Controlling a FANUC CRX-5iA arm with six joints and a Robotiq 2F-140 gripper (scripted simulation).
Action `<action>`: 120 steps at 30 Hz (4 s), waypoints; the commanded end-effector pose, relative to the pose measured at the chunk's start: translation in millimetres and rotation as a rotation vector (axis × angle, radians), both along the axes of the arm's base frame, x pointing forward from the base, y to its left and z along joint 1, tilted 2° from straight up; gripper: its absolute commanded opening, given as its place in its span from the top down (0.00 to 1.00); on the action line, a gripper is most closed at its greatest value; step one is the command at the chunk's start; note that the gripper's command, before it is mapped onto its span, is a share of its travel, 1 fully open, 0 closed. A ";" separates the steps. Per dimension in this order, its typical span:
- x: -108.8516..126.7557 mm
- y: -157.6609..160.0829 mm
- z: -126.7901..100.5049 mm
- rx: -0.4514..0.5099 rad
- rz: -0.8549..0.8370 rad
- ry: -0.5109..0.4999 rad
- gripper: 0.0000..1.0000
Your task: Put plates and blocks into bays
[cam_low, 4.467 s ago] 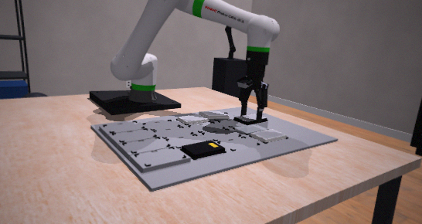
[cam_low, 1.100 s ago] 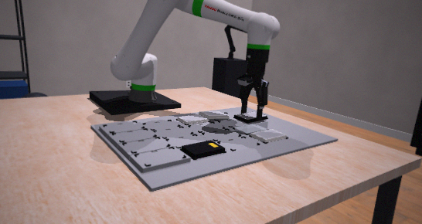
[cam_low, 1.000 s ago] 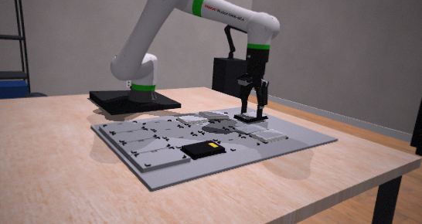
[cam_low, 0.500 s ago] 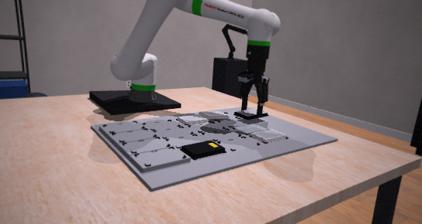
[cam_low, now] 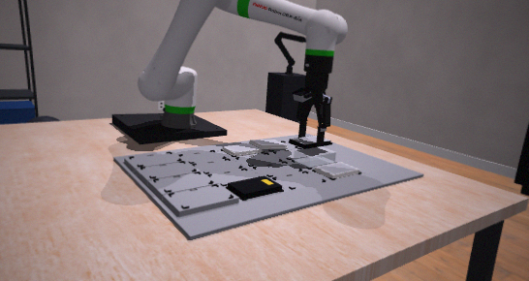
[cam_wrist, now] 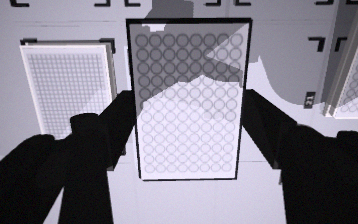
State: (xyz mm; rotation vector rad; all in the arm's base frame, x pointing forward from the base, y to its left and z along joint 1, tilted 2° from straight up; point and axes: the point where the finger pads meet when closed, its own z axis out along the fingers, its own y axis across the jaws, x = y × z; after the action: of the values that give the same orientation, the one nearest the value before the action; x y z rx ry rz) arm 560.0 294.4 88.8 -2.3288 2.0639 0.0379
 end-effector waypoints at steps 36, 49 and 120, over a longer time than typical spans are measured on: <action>-39.3 -81.0 -2.2 0.001 0.000 -0.003 0.90; -52.3 -107.3 -3.3 0.001 0.000 -0.003 0.90; -126.6 -258.0 -9.6 0.000 0.000 -0.002 0.90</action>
State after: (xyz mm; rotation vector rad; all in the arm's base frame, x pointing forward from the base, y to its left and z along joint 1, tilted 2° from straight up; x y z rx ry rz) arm 435.2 41.7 78.6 -2.3286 2.0633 0.0375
